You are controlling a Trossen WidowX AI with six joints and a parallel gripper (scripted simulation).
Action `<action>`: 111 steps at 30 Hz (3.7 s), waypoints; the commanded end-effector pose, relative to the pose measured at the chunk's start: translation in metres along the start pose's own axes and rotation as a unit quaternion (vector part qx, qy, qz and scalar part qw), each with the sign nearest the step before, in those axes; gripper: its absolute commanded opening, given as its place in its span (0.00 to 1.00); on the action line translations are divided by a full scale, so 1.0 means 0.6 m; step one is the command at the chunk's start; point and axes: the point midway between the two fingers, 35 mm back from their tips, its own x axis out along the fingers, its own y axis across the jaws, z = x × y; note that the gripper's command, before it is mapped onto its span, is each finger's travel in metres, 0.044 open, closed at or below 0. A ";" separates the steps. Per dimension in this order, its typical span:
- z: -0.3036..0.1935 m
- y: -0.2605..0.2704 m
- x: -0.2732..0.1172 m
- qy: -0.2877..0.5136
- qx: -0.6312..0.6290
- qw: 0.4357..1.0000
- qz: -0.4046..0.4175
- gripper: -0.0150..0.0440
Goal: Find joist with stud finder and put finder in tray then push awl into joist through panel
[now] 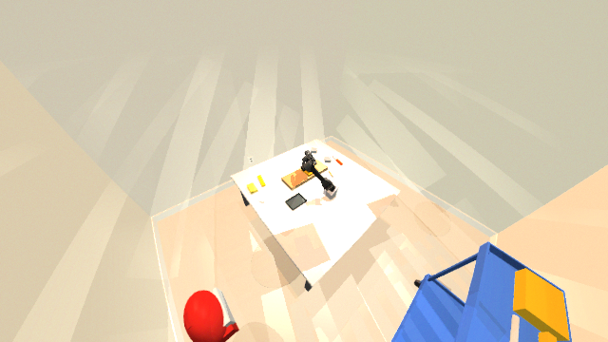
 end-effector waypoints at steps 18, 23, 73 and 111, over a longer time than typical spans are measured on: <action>-0.001 0.072 0.001 0.001 0.000 1.000 0.003 0.25; -0.001 0.088 0.001 0.001 0.000 1.000 0.003 0.25; 0.000 0.254 -0.001 0.000 0.001 1.000 0.006 0.25; 0.002 0.354 -0.003 -0.002 0.002 1.000 0.005 0.25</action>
